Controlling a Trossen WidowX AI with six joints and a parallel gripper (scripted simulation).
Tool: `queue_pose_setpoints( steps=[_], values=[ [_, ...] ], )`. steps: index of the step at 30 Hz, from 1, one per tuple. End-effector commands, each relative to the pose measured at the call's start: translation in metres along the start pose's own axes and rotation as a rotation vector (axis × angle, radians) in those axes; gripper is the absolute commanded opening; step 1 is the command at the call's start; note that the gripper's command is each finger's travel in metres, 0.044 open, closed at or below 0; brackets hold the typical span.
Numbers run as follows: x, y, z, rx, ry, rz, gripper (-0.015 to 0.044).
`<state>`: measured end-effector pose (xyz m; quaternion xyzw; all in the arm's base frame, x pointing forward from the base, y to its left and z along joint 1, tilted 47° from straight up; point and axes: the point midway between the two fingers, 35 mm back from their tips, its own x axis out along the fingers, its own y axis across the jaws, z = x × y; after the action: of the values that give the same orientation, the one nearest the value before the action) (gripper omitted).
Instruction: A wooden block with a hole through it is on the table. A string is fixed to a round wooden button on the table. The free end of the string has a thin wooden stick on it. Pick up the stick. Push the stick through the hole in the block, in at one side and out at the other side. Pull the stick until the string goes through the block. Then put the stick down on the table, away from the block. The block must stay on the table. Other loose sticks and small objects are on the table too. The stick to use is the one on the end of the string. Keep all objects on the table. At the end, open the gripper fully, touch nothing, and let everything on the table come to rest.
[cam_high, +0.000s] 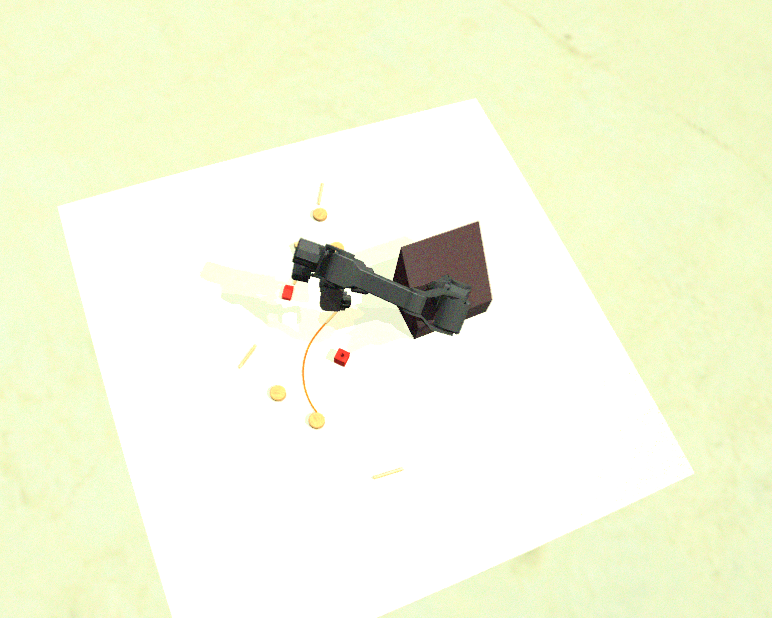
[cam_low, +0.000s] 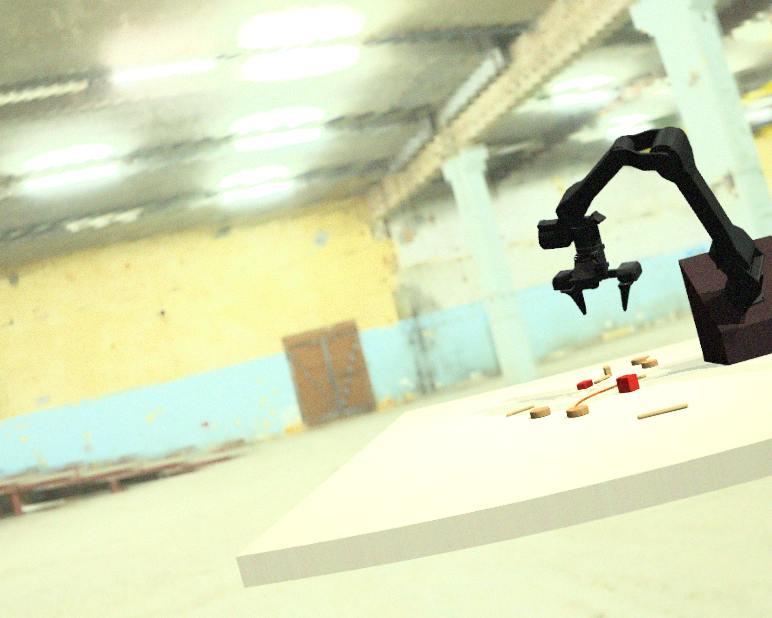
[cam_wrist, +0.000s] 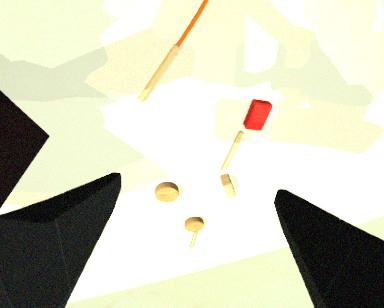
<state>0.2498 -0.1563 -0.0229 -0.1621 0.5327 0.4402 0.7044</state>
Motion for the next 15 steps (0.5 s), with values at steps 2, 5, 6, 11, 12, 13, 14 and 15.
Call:
queue_pose_setpoints(
  steps=[2,5,6,11,12,13,14,15],
  values=[
    [0.026,0.030,0.078,-0.343,-0.171,0.021,0.0440],
    [0.040,0.057,0.122,-0.554,-0.287,0.036,0.0440],
    [0.043,0.065,0.133,-0.609,-0.320,0.041,0.0440],
    [0.046,0.072,0.141,-0.653,-0.346,0.044,0.0440],
    [0.046,0.072,0.141,-0.653,-0.346,0.044,0.0440],
    [0.046,0.072,0.141,-0.653,-0.346,0.044,0.0440],
    [0.046,0.072,0.141,-0.653,-0.346,0.044,0.0440],
    [0.046,0.072,0.141,-0.653,-0.346,0.044,0.0440]
  ],
)
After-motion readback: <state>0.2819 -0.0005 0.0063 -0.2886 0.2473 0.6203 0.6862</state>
